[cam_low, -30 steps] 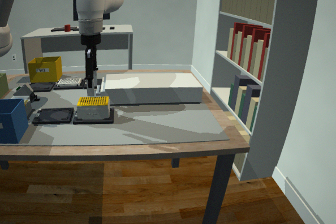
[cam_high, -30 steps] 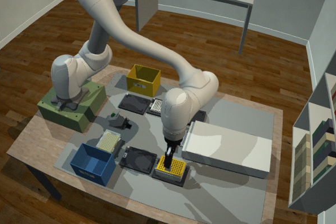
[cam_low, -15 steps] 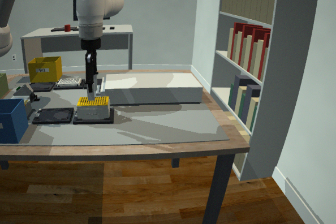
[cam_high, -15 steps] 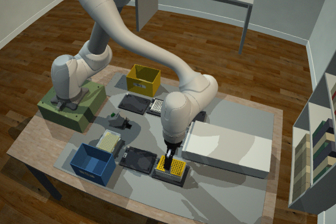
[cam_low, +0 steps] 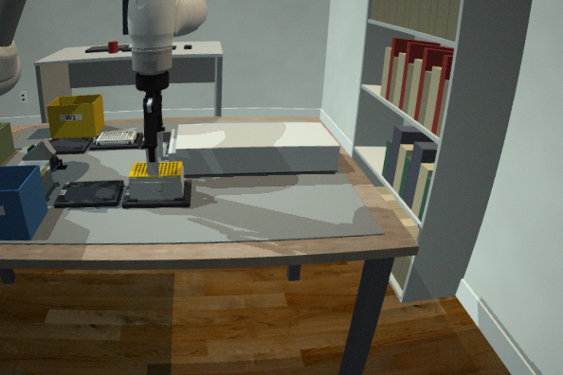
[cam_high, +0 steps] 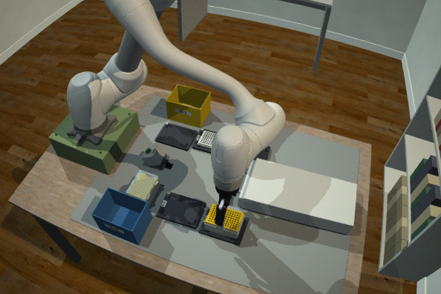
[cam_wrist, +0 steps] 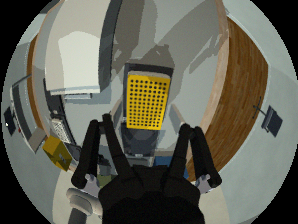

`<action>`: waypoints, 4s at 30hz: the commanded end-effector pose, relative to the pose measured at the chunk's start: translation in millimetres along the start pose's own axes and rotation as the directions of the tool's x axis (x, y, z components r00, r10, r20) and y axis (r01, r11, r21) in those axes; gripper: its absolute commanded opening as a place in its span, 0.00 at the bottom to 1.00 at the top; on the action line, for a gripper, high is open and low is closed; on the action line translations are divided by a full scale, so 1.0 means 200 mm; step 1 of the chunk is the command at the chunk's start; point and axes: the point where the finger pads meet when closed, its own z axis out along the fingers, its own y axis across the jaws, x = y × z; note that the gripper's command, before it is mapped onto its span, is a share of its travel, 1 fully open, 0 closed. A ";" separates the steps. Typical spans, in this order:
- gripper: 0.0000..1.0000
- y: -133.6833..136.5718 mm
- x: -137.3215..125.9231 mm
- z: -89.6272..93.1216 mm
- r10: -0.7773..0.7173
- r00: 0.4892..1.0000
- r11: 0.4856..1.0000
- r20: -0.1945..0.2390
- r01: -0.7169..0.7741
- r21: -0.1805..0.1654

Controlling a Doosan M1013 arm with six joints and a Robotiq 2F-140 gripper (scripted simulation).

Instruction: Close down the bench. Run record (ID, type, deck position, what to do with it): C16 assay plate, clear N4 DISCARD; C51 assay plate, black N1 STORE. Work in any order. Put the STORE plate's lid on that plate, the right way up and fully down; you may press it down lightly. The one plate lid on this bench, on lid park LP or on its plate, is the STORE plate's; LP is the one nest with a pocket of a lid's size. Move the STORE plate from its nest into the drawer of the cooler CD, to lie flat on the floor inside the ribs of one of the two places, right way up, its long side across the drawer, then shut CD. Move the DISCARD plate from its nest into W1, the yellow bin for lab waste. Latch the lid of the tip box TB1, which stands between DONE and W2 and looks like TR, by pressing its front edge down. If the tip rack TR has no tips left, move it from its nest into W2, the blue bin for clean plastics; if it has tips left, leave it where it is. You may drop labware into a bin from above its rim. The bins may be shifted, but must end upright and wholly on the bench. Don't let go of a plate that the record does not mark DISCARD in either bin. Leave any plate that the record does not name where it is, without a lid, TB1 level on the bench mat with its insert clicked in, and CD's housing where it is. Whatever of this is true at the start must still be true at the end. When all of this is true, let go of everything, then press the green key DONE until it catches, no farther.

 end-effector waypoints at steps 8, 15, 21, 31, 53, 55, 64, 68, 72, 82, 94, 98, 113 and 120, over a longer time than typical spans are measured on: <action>0.66 0.00 0.00 0.05 0.000 1.000 1.000 0.000 0.000 0.000; 0.66 0.00 0.00 0.10 0.000 1.000 1.000 0.000 0.000 0.000; 0.66 0.00 0.00 0.12 0.000 1.000 1.000 0.000 0.000 0.000; 0.66 0.00 0.00 0.17 0.000 1.000 1.000 0.000 0.000 0.000; 0.64 0.00 0.00 0.22 0.000 1.000 1.000 0.000 0.000 0.000; 0.63 0.00 0.00 0.22 0.000 1.000 1.000 0.000 0.000 0.000; 0.59 0.00 0.00 0.22 0.000 1.000 1.000 0.000 0.000 0.000; 0.57 0.00 0.00 0.22 0.000 1.000 1.000 0.000 0.000 0.000; 0.55 0.00 0.00 0.22 0.000 1.000 1.000 0.000 0.000 0.000; 0.00 0.00 0.00 0.22 0.000 1.000 1.000 0.000 0.000 0.000; 0.00 0.00 0.00 0.22 0.000 1.000 1.000 0.000 0.000 0.000; 0.00 0.00 0.00 0.22 0.000 1.000 1.000 0.000 0.000 0.000; 0.00 0.00 0.00 0.20 0.000 1.000 1.000 0.000 0.000 0.000; 0.00 0.00 0.00 0.19 0.000 1.000 1.000 0.000 0.000 0.000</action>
